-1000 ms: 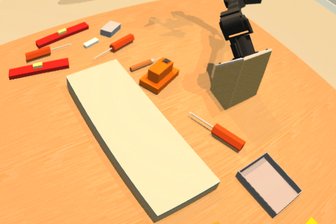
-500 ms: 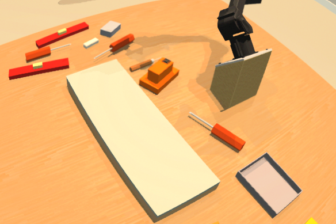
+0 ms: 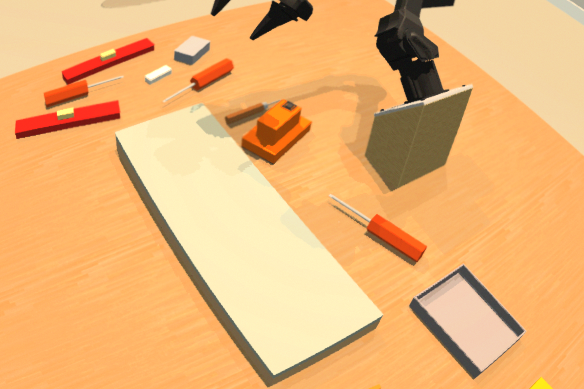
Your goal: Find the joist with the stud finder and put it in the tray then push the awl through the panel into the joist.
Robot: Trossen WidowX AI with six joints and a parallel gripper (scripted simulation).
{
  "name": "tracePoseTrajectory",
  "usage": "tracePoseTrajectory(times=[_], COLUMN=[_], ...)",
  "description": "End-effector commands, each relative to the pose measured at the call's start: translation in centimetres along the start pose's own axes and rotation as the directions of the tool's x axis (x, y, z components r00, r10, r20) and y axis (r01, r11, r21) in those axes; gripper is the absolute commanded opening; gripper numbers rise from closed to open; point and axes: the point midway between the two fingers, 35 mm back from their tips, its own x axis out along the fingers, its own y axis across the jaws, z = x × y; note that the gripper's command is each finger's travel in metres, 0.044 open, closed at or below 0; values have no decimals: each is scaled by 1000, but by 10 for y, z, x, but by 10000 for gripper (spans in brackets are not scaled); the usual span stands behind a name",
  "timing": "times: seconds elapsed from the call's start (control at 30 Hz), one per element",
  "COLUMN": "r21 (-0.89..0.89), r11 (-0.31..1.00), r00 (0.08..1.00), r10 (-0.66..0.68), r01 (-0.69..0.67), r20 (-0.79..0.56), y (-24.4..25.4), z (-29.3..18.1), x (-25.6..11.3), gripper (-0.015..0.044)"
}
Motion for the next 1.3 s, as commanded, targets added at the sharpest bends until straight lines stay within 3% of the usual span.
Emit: tracePoseTrajectory(times=[0.0,0.17,0.23,1.27], r21=[-25,-33,-31,-30], r11=[999,990,988,988], r00=[980,901,886,885], r10=[42,110,121,122], r01=[-48,-136,-150,-152], r20=[-193,-419,-448,-449], y=[31,79,86,83], z=[-46,-114,-124,-144], x=[42,75,77,94], gripper=[440,440,440,440])
